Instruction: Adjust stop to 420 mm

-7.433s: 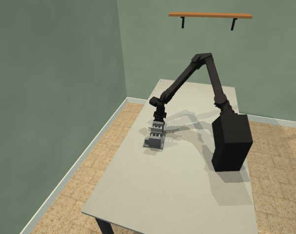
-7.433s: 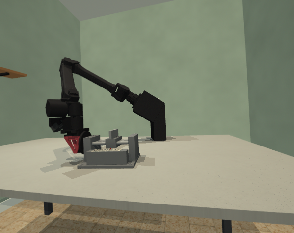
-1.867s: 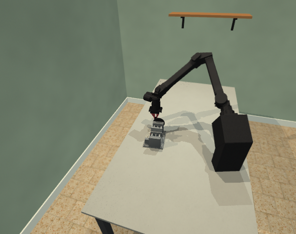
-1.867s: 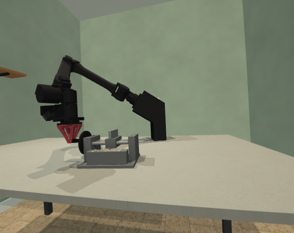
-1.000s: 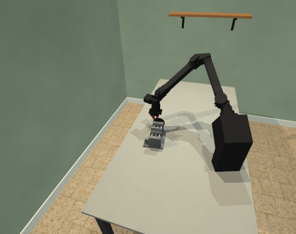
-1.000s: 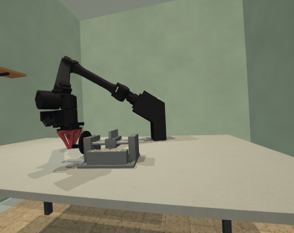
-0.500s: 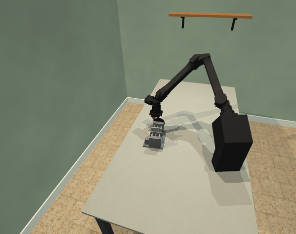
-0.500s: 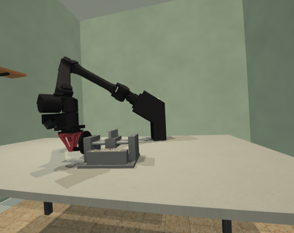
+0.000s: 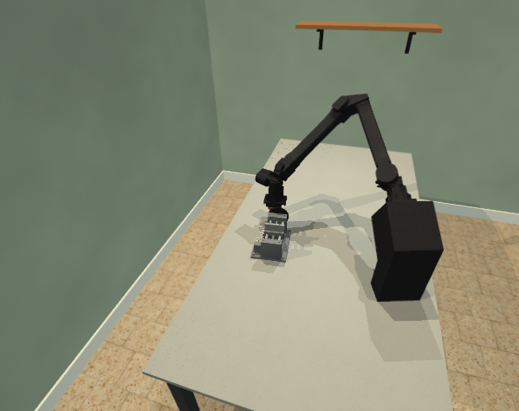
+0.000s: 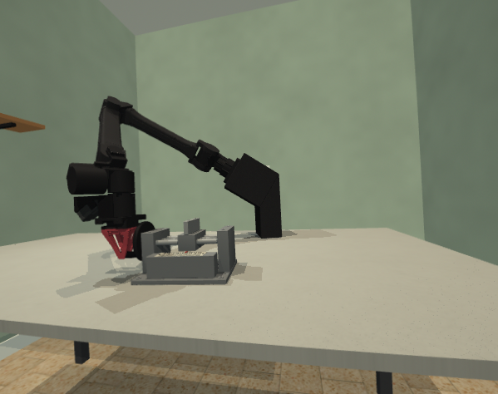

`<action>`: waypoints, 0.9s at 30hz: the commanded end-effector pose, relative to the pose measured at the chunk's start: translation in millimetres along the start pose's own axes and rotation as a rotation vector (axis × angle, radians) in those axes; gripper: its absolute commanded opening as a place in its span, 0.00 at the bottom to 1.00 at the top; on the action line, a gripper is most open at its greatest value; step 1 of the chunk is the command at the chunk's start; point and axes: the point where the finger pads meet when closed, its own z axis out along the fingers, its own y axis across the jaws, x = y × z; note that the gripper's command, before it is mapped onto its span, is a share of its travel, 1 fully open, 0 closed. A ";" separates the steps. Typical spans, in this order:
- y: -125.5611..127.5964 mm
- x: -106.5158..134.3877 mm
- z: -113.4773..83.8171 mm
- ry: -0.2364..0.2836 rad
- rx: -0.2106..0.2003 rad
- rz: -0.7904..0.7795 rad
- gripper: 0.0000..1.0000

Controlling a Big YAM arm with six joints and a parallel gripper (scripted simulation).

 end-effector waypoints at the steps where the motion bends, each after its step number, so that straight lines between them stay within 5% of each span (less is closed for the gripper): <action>1: -8.8 0.8 15.0 0.006 0.008 -0.001 0.06; 27: -26.5 -6.2 14.3 -0.002 0.007 0.011 0.06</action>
